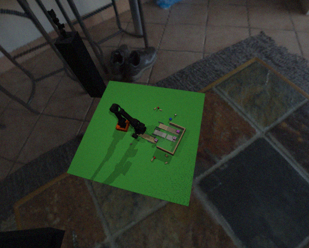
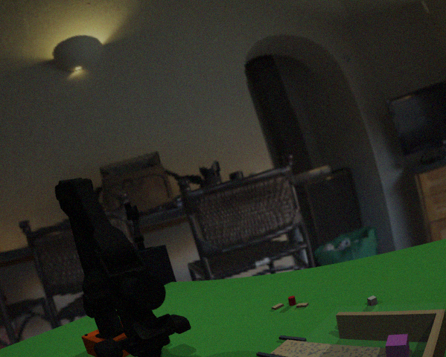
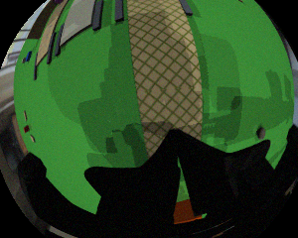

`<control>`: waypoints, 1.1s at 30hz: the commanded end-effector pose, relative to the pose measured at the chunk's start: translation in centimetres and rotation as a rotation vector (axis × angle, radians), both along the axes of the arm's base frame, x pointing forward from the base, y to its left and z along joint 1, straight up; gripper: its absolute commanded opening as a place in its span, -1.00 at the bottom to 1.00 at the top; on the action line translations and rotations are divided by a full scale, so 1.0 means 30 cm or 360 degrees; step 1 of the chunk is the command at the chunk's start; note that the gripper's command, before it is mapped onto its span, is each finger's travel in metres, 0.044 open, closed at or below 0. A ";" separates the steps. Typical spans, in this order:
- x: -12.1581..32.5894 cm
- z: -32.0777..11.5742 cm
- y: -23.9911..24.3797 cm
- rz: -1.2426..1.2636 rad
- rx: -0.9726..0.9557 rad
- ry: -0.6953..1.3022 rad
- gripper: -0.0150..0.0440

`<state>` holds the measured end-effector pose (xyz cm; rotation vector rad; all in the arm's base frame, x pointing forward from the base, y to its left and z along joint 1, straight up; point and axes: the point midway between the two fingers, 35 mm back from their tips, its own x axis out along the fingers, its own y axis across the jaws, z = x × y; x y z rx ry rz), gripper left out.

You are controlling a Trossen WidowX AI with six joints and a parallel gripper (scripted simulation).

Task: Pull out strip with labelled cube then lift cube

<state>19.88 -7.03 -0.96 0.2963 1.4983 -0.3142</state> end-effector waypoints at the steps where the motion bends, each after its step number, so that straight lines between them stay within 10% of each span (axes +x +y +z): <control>1: -0.030 -0.014 0.011 -0.0008 0.0016 0.0043 -0.49; 15: 0.001 0.142 0.000 -0.0008 0.0015 0.0041 -0.49; 33: 0.206 0.164 -0.072 -0.0138 0.0017 0.0031 1.00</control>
